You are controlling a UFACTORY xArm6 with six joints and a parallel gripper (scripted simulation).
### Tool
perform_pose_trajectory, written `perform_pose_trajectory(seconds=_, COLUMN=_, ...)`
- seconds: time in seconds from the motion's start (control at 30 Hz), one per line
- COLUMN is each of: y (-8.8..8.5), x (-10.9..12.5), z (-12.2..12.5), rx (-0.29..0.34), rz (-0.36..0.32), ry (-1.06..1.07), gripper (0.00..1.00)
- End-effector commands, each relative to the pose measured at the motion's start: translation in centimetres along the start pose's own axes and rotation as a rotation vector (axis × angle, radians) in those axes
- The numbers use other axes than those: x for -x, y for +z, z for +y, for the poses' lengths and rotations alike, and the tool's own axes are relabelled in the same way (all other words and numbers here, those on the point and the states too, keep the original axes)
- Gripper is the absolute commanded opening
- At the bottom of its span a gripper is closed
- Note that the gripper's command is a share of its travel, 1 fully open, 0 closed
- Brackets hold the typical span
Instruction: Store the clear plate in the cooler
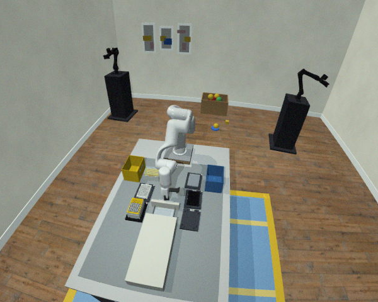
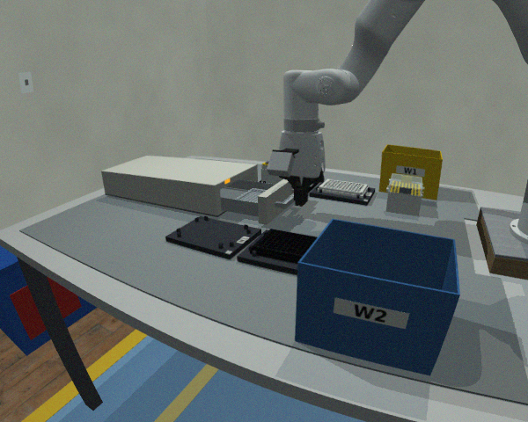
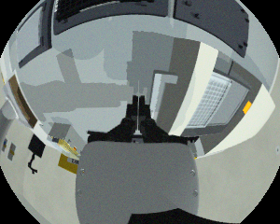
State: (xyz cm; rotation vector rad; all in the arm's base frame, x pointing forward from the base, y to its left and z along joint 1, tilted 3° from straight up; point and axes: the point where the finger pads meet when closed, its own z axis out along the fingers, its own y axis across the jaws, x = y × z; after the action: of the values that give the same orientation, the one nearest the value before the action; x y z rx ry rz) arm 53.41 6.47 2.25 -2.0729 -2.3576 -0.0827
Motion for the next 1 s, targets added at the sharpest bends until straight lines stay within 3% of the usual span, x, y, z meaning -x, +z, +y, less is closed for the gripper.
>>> perform_pose_trajectory(seconds=0.0, y=-0.2, x=0.0, z=0.6, rx=0.005, rz=0.0, ry=0.0, gripper=0.0)
perform_pose_trajectory(seconds=0.97, y=-0.2, x=0.0, z=4.7, rx=0.005, rz=0.0, ry=0.0, gripper=0.0)
